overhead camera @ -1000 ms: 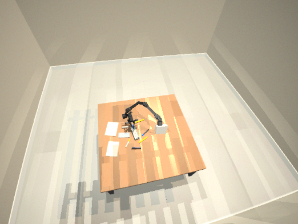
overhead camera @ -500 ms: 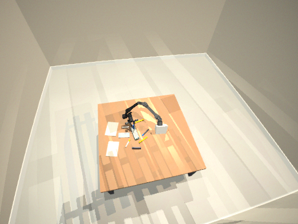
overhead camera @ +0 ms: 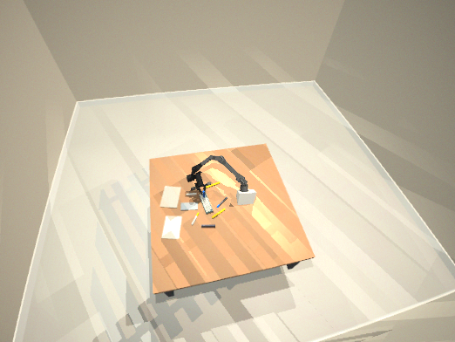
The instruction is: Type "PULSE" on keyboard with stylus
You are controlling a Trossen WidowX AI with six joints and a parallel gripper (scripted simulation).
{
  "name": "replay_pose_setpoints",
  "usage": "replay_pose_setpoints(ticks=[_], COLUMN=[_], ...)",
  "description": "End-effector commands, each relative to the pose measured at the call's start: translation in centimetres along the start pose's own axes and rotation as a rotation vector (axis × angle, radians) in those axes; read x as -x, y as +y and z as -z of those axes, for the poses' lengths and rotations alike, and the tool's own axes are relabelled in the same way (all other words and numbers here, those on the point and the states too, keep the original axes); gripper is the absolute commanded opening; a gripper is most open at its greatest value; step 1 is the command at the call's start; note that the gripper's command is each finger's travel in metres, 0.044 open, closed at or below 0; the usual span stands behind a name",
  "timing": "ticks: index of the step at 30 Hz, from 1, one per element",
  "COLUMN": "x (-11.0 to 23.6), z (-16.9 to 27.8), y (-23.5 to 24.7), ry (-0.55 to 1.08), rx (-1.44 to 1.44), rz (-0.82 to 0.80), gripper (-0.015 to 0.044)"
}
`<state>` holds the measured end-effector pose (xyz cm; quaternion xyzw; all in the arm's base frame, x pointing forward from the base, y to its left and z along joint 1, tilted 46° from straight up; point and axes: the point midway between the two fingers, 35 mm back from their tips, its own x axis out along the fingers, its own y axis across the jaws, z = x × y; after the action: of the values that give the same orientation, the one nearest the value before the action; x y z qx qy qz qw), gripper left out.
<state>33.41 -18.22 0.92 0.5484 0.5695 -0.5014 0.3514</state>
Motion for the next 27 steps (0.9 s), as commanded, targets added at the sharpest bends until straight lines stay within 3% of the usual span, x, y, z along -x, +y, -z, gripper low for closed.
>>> replay_pose_setpoints(ticks=[1, 9, 17, 27], x=[-0.1, 0.1, 1.9, 1.6], z=[-0.1, 0.1, 3.4, 3.0], y=[0.0, 0.0, -0.1, 0.1], ry=[-0.004, -0.004, -0.002, -0.007], rx=[0.003, 0.003, 0.004, 0.013], rz=[0.000, 0.000, 0.000, -0.001], gripper=[0.0081, 0.0081, 0.0081, 0.0081])
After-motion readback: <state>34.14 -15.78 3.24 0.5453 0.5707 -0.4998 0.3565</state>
